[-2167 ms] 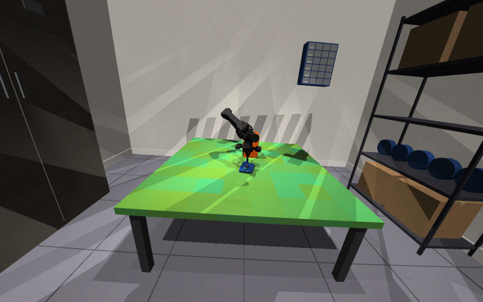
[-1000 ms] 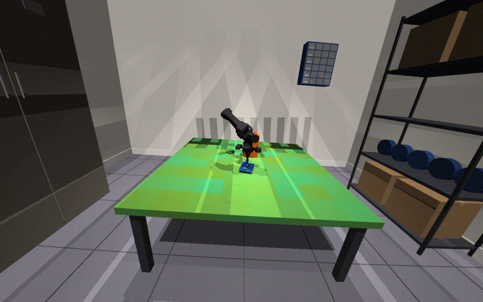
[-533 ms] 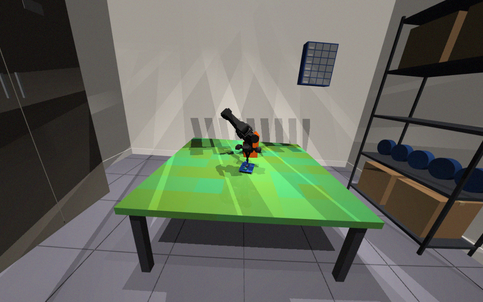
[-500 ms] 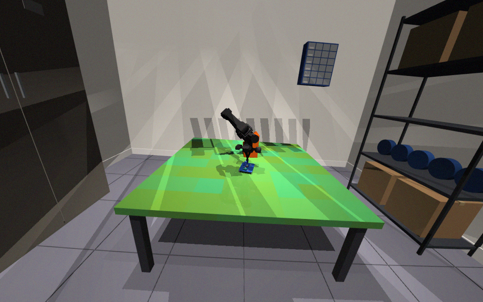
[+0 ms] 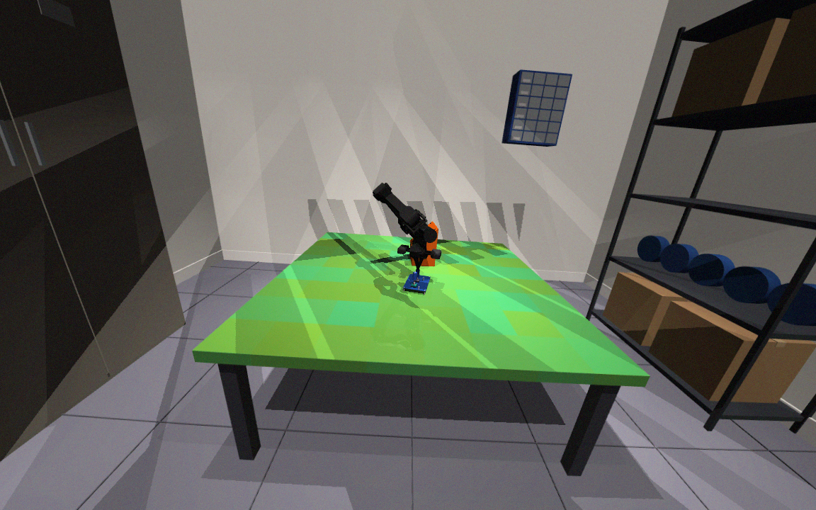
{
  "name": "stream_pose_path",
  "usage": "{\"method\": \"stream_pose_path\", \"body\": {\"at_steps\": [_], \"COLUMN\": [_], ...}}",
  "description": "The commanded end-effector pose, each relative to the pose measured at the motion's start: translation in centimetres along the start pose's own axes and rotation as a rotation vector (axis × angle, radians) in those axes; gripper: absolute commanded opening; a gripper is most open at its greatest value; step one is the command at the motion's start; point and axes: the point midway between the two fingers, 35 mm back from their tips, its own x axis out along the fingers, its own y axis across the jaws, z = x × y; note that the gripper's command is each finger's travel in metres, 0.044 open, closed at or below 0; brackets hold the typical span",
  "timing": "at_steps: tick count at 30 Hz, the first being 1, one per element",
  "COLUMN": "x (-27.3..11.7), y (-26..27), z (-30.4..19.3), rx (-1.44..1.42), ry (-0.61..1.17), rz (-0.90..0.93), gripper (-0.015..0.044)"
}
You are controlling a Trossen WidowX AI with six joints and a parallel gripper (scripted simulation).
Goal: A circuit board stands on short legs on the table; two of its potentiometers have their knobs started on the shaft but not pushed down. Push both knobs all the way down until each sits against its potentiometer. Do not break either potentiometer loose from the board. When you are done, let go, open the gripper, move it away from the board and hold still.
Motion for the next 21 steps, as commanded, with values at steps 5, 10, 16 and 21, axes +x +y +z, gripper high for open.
{"method": "stream_pose_path", "body": {"at_steps": [5,10,16,21], "x": [0.51,0.51,0.71,0.71], "y": [-0.08,-0.08,-0.08,-0.08], "z": [0.06,0.06,0.06,0.06], "rx": [0.002,0.002,0.002,0.002], "ry": [0.003,0.003,0.003,0.003], "rz": [-0.002,-0.002,-0.002,-0.002], "gripper": [0.0,0.0,0.0,0.0]}}
